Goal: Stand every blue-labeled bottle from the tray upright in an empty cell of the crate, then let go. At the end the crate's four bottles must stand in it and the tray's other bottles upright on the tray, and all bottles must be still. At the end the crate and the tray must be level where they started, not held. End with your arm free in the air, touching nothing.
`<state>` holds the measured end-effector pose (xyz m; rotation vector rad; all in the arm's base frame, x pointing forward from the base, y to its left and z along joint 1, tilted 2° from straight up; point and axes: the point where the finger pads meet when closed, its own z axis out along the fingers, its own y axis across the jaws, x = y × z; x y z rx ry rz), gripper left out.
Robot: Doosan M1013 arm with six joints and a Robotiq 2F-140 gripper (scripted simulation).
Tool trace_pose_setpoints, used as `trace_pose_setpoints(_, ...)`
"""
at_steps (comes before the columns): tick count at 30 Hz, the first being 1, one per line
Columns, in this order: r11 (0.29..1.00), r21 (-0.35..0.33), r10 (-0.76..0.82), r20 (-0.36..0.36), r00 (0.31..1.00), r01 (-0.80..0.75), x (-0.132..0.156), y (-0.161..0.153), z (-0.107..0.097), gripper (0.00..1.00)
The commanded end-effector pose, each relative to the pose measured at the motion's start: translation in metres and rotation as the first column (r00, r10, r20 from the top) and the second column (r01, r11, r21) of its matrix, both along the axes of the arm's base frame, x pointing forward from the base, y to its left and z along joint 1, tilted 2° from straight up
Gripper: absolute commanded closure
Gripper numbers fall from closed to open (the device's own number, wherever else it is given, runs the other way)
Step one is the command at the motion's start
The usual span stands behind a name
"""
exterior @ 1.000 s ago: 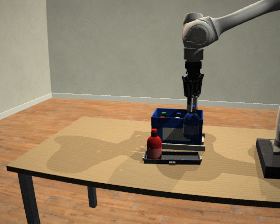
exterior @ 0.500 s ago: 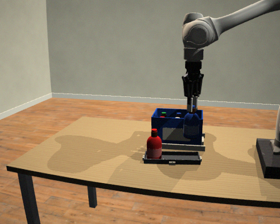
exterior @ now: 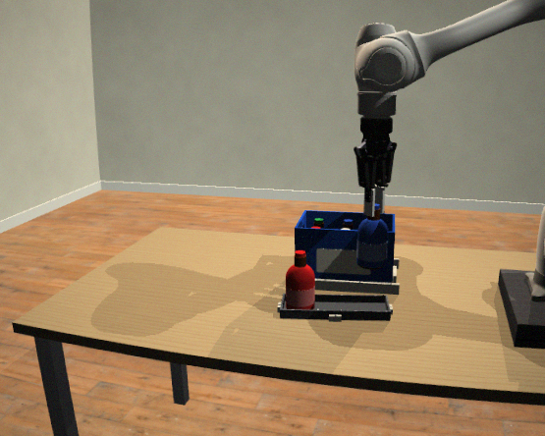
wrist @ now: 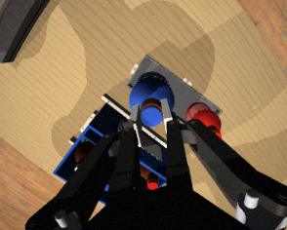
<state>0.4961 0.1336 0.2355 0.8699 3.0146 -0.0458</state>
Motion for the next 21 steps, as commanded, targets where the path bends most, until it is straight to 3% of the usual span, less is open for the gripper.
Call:
trace_pose_setpoints(1,1.000,0.000,0.000,0.000,1.000,0.000,0.000,0.000,0.002,1.00)
trace_pose_setpoints(21,1.000,0.000,0.000,0.000,1.000,0.000,0.000,0.001,0.019,1.00)
